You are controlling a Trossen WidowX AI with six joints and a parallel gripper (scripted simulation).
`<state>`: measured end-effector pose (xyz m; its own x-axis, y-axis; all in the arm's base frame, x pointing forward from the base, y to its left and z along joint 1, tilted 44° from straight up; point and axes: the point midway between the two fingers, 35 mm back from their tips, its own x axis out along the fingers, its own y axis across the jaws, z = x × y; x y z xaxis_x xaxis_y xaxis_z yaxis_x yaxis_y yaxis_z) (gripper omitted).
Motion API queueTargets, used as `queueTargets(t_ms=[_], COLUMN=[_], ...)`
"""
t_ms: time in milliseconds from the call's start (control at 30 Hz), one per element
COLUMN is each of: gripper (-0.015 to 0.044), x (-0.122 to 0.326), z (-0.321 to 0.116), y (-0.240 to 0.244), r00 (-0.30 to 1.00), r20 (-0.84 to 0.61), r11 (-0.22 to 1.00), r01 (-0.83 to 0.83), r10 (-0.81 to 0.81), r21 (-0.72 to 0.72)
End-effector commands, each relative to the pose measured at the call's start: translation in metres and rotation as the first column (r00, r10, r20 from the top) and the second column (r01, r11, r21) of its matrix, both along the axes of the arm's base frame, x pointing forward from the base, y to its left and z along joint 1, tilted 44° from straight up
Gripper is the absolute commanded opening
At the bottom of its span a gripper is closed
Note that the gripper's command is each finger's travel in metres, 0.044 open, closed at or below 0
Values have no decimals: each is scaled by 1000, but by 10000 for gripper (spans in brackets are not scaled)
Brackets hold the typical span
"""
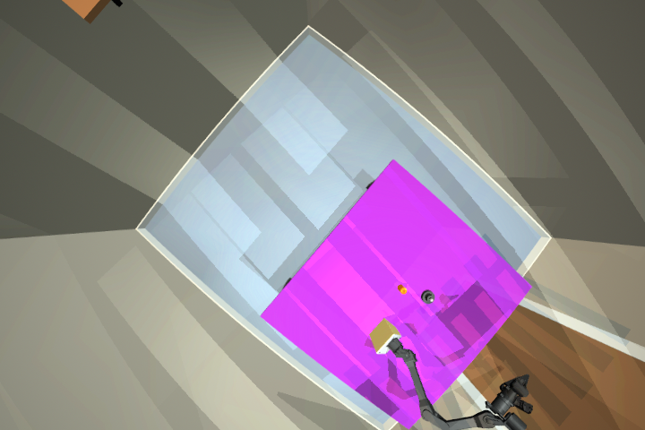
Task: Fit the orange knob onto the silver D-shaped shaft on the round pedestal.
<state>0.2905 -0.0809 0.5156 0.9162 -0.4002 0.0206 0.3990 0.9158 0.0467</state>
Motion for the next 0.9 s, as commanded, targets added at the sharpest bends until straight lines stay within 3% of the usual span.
queueTargets(t_ms=[0,467,867], gripper=[440,440,440], x=[47,128,105], z=[-57,-250,-426], y=[8,62,113], r00=[988,800,477], r20=[-154,-595,-879], r11=[997,981,972], r01=[-17,40,202], r10=[28,81,8], r21=[69,188,119])
